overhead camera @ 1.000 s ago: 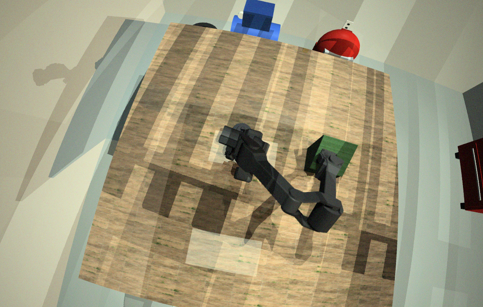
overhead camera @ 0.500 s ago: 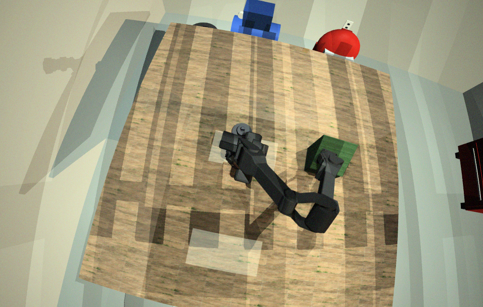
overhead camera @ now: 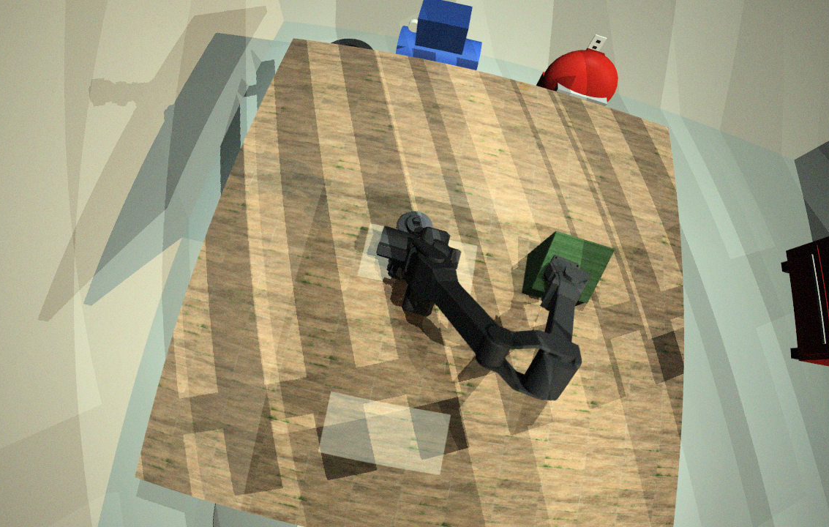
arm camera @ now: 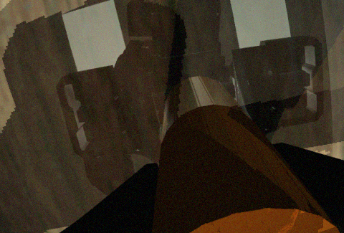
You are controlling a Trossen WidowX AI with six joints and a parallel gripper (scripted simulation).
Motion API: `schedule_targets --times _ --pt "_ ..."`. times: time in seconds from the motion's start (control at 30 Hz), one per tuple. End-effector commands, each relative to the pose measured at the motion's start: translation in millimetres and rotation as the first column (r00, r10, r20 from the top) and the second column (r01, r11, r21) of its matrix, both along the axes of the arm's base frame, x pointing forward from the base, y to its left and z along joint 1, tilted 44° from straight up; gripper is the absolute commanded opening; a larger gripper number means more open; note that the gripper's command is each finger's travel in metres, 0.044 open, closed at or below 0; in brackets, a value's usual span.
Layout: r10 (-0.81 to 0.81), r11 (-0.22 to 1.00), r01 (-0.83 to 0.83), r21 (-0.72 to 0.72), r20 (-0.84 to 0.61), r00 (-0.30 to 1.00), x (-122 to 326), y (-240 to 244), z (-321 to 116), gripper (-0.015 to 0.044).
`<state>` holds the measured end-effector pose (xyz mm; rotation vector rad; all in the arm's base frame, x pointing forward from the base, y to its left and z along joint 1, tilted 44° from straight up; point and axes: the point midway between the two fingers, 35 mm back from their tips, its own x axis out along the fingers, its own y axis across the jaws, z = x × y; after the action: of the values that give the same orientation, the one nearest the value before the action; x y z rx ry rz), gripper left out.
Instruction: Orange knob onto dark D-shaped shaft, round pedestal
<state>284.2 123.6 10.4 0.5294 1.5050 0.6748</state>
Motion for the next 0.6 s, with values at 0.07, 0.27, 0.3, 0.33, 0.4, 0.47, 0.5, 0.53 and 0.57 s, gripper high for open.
schedule_targets --times 0.07,0.27,0.3,0.33,0.4,0.47,0.5,0.53,0.57 --pt "-0.004 1.000 0.004 0.004 -0.005 1.000 -0.2 0.7 0.1 0.0131" --pt "-0.006 1.000 0.006 -0.002 -0.004 1.000 8.5 -14.4 18.6 0.0000" --pt "-0.006 1.000 0.006 -0.003 -0.003 1.000 10.1 -17.8 22.9 0.0000" --pt "-0.006 1.000 0.006 -0.004 -0.003 1.000 11.5 -21.3 27.3 0.0000" --pt "-0.006 1.000 0.006 -0.006 -0.003 1.000 14.0 -28.3 36.4 0.0000" --pt "-0.006 1.000 0.006 -0.007 -0.003 1.000 16.0 -35.4 45.7 0.0000" --pt "-0.006 1.000 0.006 -0.007 -0.003 1.000 16.8 -38.9 50.4 0.0000" --pt "-0.006 1.000 0.006 -0.008 -0.003 1.000 17.4 -42.5 55.3 0.0000" --pt "-0.006 1.000 0.006 -0.008 -0.003 1.000 17.9 -46.0 60.1 0.0000"
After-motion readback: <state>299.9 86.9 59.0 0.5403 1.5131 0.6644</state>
